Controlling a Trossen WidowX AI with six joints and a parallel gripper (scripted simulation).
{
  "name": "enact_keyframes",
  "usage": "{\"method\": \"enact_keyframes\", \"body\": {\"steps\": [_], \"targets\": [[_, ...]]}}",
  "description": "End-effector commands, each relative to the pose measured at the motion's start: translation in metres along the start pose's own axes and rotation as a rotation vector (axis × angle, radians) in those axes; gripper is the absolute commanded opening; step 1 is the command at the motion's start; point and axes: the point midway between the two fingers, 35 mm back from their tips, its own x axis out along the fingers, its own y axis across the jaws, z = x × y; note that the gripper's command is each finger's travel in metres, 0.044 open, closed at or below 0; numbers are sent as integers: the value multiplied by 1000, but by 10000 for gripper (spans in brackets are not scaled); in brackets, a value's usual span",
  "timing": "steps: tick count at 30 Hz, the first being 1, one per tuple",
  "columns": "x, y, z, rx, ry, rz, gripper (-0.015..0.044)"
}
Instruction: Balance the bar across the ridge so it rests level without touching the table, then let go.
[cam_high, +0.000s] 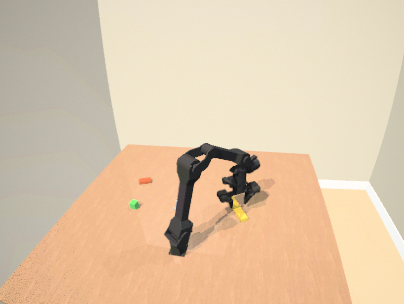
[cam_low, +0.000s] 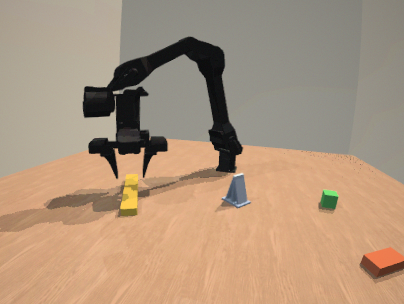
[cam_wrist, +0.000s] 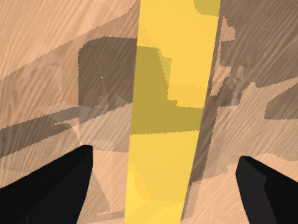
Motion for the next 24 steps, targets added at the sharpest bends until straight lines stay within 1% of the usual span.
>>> {"method": "enact_keyframes", "body": {"steps": [1, 14, 24], "targets": [[5, 0, 0, 5, -2, 2, 315], [26, 1, 0, 5, -2, 2, 315], [27, 1, 0, 5, -2, 2, 315]]}}
